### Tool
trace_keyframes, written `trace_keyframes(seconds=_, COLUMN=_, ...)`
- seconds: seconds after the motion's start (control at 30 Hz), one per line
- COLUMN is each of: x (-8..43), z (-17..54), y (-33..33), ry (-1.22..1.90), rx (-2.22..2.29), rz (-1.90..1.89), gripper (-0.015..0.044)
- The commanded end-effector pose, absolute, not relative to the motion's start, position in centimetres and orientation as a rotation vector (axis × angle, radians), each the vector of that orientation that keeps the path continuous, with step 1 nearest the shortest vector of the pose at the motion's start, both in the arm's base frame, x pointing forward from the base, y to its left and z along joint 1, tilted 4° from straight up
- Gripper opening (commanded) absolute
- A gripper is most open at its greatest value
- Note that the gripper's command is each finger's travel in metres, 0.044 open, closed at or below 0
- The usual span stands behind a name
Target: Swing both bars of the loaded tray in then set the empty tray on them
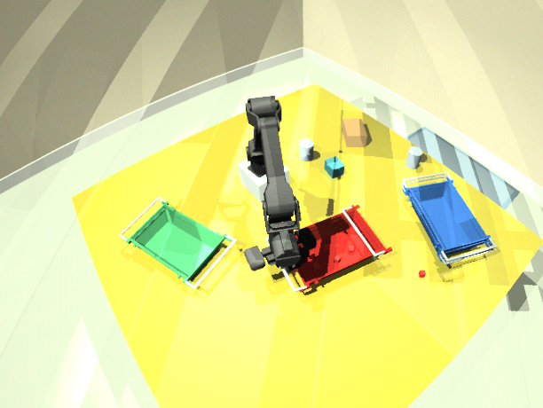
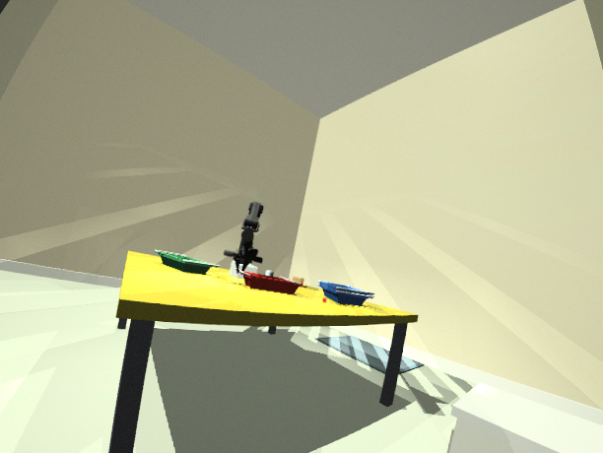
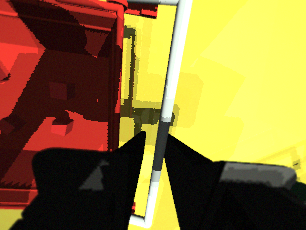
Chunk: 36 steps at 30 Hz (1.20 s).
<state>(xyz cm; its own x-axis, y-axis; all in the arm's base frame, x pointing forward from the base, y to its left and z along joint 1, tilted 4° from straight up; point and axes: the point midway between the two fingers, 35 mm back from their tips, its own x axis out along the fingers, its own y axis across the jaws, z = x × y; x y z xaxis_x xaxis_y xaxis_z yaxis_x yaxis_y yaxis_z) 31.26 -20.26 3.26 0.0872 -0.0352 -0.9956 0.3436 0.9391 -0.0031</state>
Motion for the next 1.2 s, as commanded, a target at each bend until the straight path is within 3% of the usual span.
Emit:
trace_keyframes(seconds=0.0, x=31.7, z=4.7, y=-19.2, ry=1.452, rx=0.260, rz=-0.280, gripper=0.0083)
trace_keyframes(seconds=0.83, x=33.8, z=3.4, y=-13.6, ry=1.451, rx=0.264, rz=-0.276, gripper=0.0083)
trace_keyframes(seconds=1.17, x=33.3, z=7.9, y=-13.9, ry=1.451, rx=0.264, rz=-0.276, gripper=0.0083)
